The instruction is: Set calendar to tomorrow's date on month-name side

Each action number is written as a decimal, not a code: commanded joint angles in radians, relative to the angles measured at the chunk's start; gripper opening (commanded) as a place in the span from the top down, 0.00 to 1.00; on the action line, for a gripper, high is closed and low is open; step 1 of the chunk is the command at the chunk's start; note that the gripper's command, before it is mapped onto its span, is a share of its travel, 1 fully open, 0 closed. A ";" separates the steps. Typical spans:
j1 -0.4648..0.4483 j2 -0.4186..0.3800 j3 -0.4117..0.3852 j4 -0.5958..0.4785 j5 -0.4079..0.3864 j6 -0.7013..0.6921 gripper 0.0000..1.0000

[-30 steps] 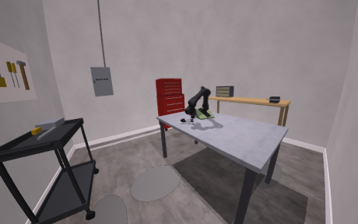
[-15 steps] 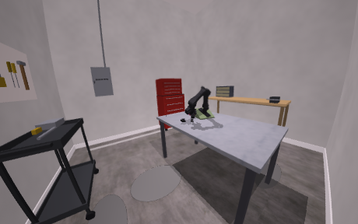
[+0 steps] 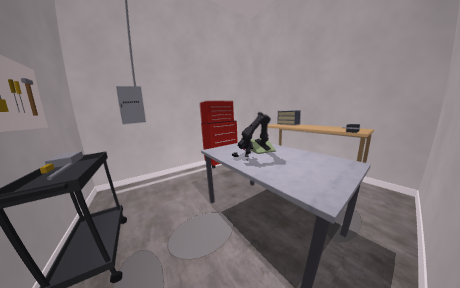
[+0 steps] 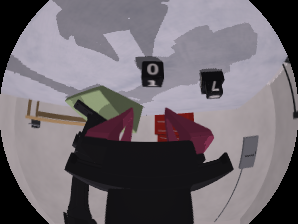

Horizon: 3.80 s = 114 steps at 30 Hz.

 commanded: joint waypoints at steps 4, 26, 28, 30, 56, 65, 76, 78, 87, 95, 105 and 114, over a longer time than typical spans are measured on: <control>0.007 0.011 -0.007 0.044 -0.003 0.015 0.55; 0.048 0.080 -0.036 0.138 -0.016 0.054 0.55; 0.049 0.083 -0.037 0.141 -0.017 0.055 0.55; 0.052 0.087 -0.038 0.147 -0.018 0.058 0.55; 0.059 0.101 -0.041 0.163 -0.020 0.064 0.55; 0.059 0.101 -0.041 0.163 -0.020 0.064 0.55; 0.059 0.101 -0.041 0.163 -0.020 0.064 0.55; 0.059 0.101 -0.041 0.163 -0.020 0.064 0.55; 0.059 0.101 -0.041 0.163 -0.020 0.064 0.74; 0.059 0.101 -0.041 0.163 -0.020 0.064 0.74; 0.059 0.101 -0.041 0.163 -0.020 0.064 0.74; 0.059 0.101 -0.041 0.163 -0.020 0.064 0.74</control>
